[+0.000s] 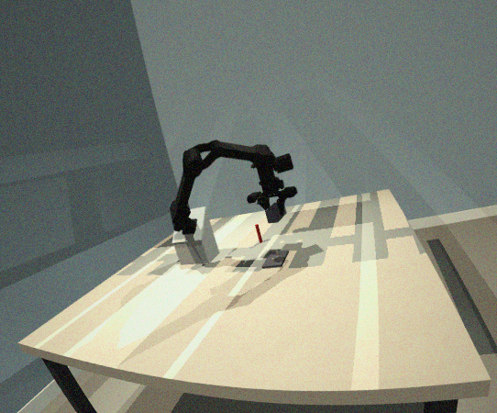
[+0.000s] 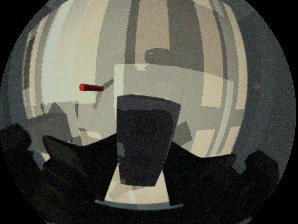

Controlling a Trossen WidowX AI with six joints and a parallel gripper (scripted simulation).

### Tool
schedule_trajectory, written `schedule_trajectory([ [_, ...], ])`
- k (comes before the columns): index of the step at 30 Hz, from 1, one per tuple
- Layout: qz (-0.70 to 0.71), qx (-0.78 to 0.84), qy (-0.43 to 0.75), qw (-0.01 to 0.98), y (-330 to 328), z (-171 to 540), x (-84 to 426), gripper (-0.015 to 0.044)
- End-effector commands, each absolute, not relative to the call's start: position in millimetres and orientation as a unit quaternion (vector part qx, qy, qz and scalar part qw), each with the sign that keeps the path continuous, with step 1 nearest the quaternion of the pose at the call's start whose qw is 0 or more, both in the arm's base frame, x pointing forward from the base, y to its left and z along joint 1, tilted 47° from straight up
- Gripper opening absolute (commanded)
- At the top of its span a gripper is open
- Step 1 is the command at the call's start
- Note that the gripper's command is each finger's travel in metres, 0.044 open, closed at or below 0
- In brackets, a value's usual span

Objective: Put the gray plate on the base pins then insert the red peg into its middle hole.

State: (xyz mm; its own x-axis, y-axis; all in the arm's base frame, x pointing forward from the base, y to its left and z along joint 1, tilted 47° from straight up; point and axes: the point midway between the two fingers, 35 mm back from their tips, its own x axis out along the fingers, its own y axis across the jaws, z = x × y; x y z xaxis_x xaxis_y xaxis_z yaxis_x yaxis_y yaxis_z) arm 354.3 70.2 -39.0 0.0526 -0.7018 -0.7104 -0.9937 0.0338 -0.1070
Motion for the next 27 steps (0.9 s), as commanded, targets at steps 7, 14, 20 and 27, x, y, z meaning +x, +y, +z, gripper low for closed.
schedule_trajectory([
  [7, 0.245, -0.661, 0.642, 0.300, 38.6, -27.5, 361.2, 0.0000],
  [14, 0.252, -0.665, 0.639, 0.291, 18.0, -19.8, 364.5, 0.0000],
  [20, 0.257, -0.669, 0.637, 0.284, 0.1, -13.1, 366.1, 0.0000],
  [27, 0.261, -0.673, 0.636, 0.274, -21.0, -5.2, 366.5, 0.0000],
])
